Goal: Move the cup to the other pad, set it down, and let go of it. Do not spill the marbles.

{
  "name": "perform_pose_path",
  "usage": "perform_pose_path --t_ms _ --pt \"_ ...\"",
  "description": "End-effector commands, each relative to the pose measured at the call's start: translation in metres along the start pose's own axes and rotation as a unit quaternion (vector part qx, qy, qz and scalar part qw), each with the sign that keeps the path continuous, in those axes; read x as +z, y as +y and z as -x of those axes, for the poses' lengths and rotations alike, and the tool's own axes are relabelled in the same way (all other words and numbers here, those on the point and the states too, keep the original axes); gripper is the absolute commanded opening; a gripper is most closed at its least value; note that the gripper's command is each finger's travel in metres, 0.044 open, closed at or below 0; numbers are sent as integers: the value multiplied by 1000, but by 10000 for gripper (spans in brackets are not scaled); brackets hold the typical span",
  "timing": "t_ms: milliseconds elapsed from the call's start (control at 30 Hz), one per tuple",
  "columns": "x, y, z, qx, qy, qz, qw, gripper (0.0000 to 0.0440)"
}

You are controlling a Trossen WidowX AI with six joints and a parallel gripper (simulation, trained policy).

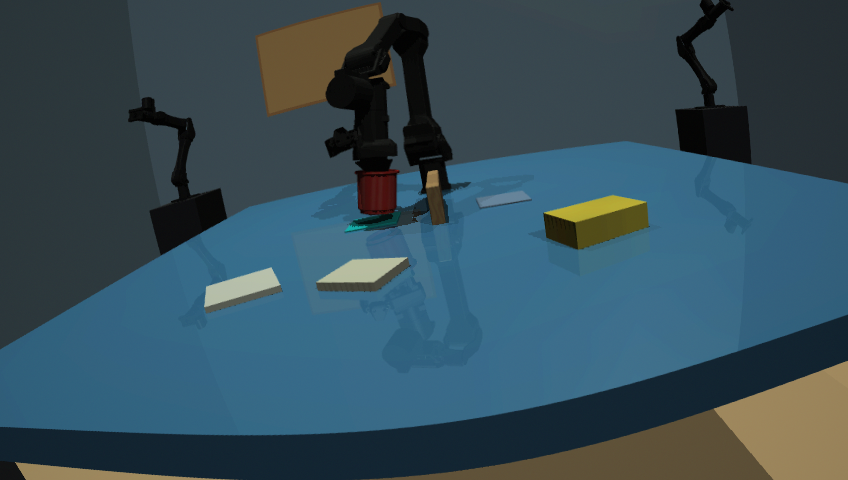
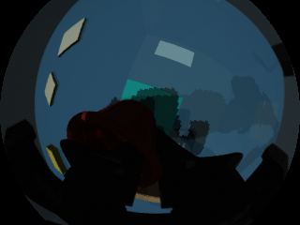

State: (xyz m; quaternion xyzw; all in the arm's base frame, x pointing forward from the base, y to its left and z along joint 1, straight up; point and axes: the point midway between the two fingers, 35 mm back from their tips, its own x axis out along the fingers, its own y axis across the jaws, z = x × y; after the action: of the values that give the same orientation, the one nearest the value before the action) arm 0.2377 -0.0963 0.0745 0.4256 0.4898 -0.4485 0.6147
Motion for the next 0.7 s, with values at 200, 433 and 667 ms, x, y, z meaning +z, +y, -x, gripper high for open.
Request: perform_pose_path --t_ms 200,433,667 --pt "7 -5 -3 16 -12 -21 1000 141" --pt "7 -7 5 39 -14 -26 999 161" --pt "7 -11 14 59 -19 -32 998 191"
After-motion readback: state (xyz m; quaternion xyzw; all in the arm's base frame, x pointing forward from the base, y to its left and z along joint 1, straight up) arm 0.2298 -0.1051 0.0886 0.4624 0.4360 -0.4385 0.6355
